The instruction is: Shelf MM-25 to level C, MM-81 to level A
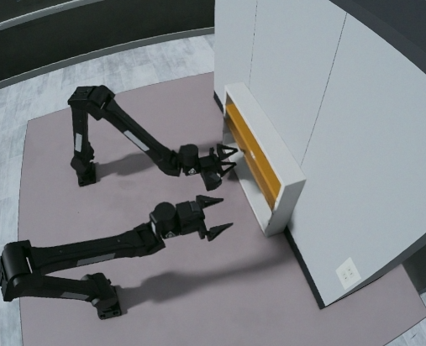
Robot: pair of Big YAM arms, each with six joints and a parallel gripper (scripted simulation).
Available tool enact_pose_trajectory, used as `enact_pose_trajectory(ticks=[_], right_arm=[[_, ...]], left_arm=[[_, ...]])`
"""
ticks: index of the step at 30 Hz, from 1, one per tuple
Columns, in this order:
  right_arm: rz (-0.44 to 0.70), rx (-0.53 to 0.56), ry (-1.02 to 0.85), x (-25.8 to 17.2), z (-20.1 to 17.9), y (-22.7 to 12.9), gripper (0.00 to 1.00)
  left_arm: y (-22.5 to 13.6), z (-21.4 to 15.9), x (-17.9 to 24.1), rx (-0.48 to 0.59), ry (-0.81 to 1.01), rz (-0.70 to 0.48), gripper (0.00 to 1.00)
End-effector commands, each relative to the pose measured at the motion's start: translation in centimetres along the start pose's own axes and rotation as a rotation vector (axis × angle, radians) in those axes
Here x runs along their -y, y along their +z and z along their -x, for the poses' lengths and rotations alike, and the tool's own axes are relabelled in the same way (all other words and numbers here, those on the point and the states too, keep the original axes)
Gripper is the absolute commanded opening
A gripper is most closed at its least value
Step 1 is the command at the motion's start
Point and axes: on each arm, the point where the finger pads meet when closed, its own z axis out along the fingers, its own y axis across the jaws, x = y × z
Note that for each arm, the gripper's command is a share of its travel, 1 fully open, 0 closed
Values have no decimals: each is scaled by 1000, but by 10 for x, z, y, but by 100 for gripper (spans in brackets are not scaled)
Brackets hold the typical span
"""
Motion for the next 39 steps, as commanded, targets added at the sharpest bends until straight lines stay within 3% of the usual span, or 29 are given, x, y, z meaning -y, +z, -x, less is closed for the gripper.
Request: enact_pose_trajectory(ticks=[1, 3, 13, 20, 34, 39], right_arm=[[27, 65, 340, -27, 8, 39, 84], [27, 65, 340, -27, 8, 39, 84], [38, 58, 722, -45, -28, 76, 84], [38, 48, 898, -53, -48, 92, 84], [51, 37, 1432, -78, -98, 144, 84], [50, 37, 1472, -81, -104, 151, 84]], left_arm=[[-2, -81, -32, -46, -13, 60, 84], [-2, -81, -32, -46, -13, 60, 84], [-7, -118, -30, -38, -9, 59, 84], [-2, -110, -38, -25, -13, 75, 84], [-2, -110, -38, -26, -13, 74, 84], [-2, -110, -38, -26, -13, 74, 84]])
